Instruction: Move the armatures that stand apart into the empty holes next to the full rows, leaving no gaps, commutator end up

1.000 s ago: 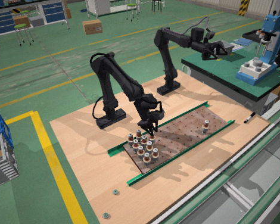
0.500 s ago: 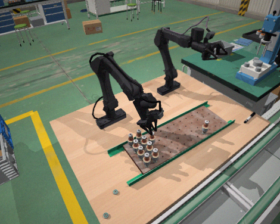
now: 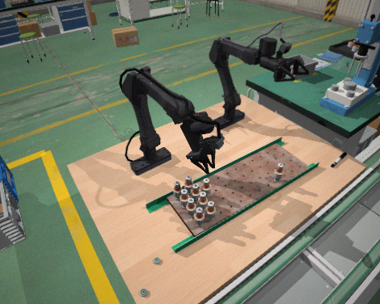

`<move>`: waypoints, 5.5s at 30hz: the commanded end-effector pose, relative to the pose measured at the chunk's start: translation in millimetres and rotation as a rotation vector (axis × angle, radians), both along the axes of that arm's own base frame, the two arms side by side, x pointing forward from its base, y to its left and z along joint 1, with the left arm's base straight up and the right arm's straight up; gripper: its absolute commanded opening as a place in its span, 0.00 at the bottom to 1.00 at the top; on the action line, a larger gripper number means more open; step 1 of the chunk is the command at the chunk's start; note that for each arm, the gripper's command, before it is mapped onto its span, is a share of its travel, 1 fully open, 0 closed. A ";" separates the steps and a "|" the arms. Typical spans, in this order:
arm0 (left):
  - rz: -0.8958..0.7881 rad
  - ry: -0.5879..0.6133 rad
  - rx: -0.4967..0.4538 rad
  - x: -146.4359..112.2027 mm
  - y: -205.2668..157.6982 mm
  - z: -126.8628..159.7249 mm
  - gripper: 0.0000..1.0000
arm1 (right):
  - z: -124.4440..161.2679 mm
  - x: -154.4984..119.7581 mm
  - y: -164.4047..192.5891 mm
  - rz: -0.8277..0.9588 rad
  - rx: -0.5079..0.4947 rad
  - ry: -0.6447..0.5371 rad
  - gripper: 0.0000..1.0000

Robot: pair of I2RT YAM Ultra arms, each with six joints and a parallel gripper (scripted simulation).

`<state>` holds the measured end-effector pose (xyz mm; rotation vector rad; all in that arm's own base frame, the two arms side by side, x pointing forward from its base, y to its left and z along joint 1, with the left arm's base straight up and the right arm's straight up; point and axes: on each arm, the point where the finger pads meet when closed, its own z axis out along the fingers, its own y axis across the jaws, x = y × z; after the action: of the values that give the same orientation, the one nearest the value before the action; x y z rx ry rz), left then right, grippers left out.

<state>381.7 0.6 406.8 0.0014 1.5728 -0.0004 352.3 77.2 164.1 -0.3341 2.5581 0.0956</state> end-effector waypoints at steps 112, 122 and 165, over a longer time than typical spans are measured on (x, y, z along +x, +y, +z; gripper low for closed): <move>-0.062 0.174 0.002 27.9 -23.7 -31.2 0.38 | 245.6 26.4 -68.9 -0.212 0.138 -0.994 0.37; -0.122 0.356 0.016 56.6 -52.0 -70.4 0.38 | 245.6 26.4 -68.9 -0.212 0.138 -0.994 0.37; -0.307 1.061 0.186 94.5 -172.3 -266.0 0.38 | 245.6 26.4 -68.9 -0.212 0.138 -0.994 0.37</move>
<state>475.5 -167.1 133.8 0.4464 2.6175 -0.1135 380.4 0.9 408.5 0.0005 1.5687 -0.0002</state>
